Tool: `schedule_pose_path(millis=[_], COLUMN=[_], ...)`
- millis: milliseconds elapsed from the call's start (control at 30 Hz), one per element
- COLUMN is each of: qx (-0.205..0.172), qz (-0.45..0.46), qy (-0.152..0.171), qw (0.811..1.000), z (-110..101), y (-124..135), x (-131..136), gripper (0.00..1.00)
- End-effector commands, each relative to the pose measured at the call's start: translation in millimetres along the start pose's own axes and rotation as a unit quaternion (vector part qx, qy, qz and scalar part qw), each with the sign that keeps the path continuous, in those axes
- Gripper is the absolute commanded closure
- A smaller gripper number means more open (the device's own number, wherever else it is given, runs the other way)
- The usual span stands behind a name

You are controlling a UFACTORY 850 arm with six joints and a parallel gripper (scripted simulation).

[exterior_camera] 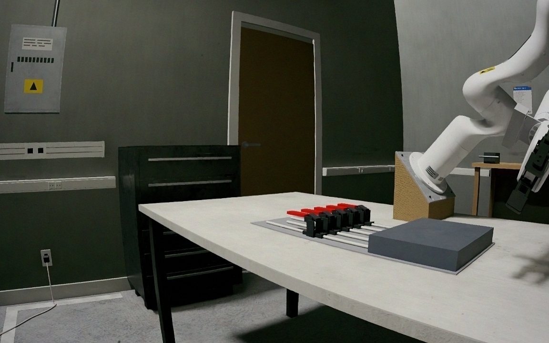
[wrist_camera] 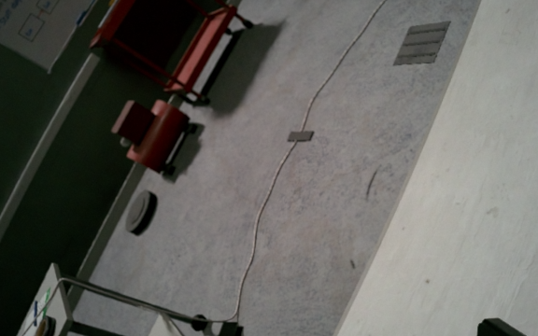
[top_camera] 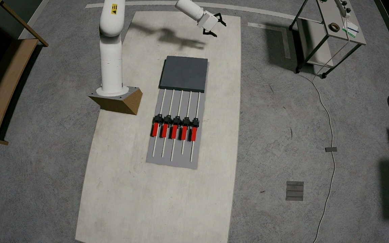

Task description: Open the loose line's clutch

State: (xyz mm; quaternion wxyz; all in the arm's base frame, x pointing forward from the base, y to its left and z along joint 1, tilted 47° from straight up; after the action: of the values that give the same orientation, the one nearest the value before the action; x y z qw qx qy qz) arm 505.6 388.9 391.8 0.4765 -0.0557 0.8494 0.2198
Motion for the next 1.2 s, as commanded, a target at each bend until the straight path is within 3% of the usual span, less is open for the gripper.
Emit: schedule_pose_path(millis=[0, 100, 133, 200, 233, 333, 367, 467, 500, 600, 633, 700, 733, 867, 900, 967, 1000, 1100, 1133, 1167], qx=[0.004, 0.004, 0.009, 0.009, 0.013, 0.013, 0.015, 0.015, 0.017, 0.017, 0.017, 0.017, 0.016, 0.016, 0.013, 0.013, 0.01, 0.01, 0.005, 0.005], qz=[-0.025, -0.025, -0.035, -0.035, -0.044, -0.044, -0.051, -0.051, -0.057, -0.057, -0.06, -0.06, -0.061, -0.061, -0.06, -0.06, -0.057, -0.057, -0.052, -0.052], qy=[0.018, 0.018, 0.032, 0.032, 0.048, 0.048, 0.066, 0.066, 0.085, 0.085, 0.105, 0.105, 0.126, 0.126, 0.148, 0.148, 0.17, 0.17, 0.193, 0.193], qw=[1.0, 1.0, 0.999, 0.999, 0.998, 0.998, 0.996, 0.996, 0.995, 0.995, 0.993, 0.993, 0.99, 0.99, 0.987, 0.987, 0.984, 0.984, 0.98, 0.98], z=[26, 26, 35, 35, 43, 43, 49, 49, 53, 53, 55, 55, 55, 55, 53, 53, 49, 49, 43, 43], y=[-49, -49, -75, -75, -101, -101, -127, -127, -153, -153, -178, -178, -202, -202, -225, -225, -246, -246, -266, -266], x=[20, 20, 34, 34, 49, 49, 65, 65, 83, 83, 102, 102, 122, 122, 142, 142, 163, 163, 185, 185], gripper=[0.0, 0.0, 0.0, 0.0, 0.0, 0.0, 0.0, 0.0, 0.0, 0.0, 0.0, 0.0, 0.0, 0.0, 0.0, 0.0, 0.0, 0.0, 0.0, 0.0])
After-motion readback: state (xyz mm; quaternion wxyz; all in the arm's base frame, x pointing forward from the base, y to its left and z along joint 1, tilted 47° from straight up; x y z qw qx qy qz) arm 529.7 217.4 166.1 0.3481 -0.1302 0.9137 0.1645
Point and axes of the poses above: the point where the finger pads meet when closed, its own z axis out along the fingers, its own x axis across the jaws, y = z × x, the point moved 1 cm from there along -z, back along the fingers, and after that the axes turned 2 degrees about -z, right-handed, at the moved point
